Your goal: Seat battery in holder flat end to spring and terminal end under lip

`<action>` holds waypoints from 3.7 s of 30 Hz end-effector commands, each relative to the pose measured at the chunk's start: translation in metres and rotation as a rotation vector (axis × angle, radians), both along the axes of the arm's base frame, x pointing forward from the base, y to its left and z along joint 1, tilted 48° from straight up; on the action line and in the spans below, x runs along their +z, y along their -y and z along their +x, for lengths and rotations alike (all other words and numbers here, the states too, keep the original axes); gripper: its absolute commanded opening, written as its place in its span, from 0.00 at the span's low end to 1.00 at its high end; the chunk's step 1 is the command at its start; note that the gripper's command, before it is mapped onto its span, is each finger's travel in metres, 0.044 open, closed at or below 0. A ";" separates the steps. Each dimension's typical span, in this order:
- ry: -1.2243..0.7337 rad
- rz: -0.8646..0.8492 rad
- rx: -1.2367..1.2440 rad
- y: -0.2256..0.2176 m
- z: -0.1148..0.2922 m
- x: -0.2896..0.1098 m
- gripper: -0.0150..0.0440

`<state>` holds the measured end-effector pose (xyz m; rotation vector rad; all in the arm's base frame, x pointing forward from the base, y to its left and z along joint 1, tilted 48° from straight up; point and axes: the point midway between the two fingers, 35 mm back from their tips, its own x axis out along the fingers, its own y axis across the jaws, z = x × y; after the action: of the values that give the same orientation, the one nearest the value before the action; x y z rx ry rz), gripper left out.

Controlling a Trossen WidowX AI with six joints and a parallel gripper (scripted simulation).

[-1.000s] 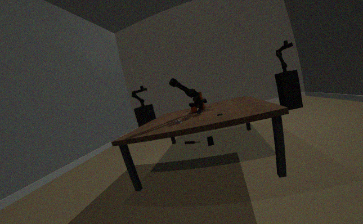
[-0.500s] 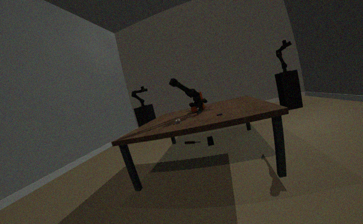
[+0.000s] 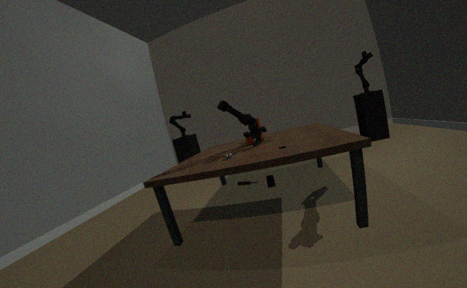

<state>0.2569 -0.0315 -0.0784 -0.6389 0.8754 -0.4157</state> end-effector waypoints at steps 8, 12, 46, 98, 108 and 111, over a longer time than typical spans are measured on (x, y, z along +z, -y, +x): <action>-0.018 0.001 -0.002 0.001 -0.005 -0.002 0.37; -0.018 0.001 -0.002 0.001 -0.005 -0.002 0.37; -0.056 0.021 -0.018 -0.001 0.000 -0.006 0.37; -0.219 0.069 -0.213 0.004 0.012 -0.014 0.37; -0.255 0.078 -0.252 0.005 0.013 -0.012 0.37; -0.266 0.082 -0.264 0.005 0.013 -0.012 0.37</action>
<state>0.2743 -0.0308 -0.0896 -0.5253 1.1935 -0.5145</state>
